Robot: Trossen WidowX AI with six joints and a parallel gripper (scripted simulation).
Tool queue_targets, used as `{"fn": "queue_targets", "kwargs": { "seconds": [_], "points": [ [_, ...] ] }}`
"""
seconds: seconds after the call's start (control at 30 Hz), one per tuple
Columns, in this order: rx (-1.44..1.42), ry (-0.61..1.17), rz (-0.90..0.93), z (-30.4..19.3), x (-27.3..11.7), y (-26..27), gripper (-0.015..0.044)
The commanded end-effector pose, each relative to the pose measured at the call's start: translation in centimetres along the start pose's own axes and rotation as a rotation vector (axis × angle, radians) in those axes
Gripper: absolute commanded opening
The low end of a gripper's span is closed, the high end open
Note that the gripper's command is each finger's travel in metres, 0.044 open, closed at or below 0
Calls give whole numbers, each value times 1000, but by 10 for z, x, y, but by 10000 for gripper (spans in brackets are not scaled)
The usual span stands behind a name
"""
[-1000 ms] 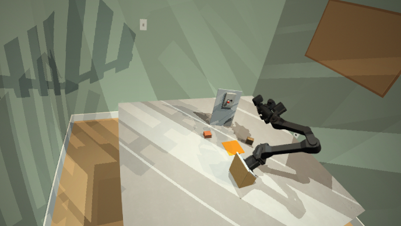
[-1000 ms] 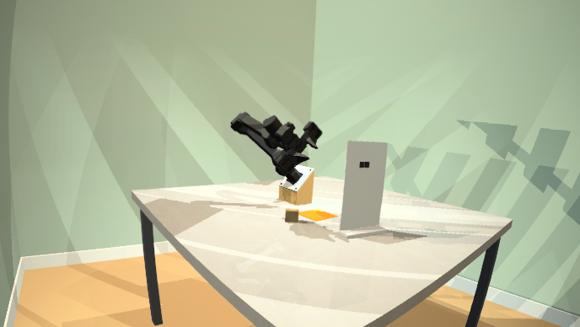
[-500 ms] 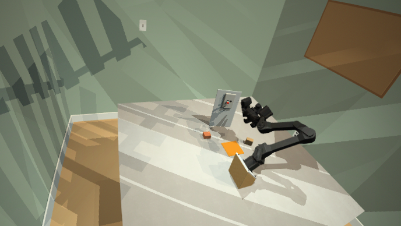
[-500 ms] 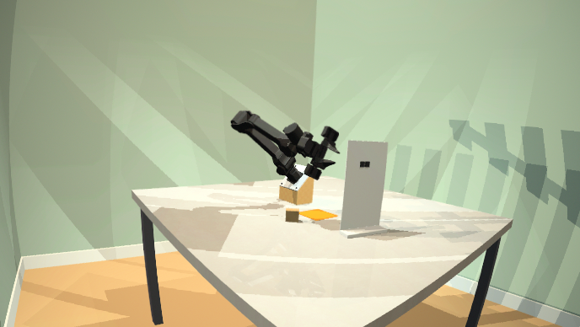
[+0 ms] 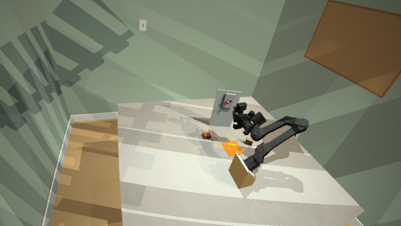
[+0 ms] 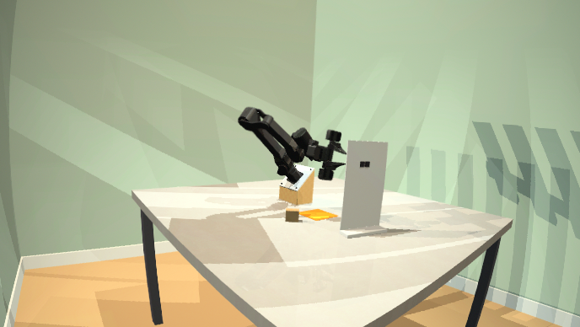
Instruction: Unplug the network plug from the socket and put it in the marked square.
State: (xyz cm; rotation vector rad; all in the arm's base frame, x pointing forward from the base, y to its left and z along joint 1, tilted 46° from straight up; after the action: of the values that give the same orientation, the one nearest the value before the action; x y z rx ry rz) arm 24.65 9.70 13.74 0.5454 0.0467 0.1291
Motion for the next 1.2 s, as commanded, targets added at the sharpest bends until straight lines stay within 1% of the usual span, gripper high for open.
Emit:
{"fn": "queue_targets", "kwargs": {
  "seconds": [0.0,0.1,0.27,0.67,1.17],
  "points": [
    [78,23,5,-18,-16,-3,156],
    [117,32,12,-24,-25,-3,156],
    [120,32,13,-24,-25,-3,156],
    [139,12,40,-12,29,-6,156],
    [140,10,42,-8,47,-6,156]
  ]
}}
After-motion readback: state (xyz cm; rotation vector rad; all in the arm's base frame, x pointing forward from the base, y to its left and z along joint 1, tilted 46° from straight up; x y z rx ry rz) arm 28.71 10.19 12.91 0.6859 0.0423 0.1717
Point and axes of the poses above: the point midway between the two fingers, 35 mm back from their tips, its own x axis out along the fingers, its own y axis across the jaws, z = x × y, the point moved 6 cm from there along -x, back along the fingers, and after that the axes turned 5 degrees about -x, right-handed, at the moved point
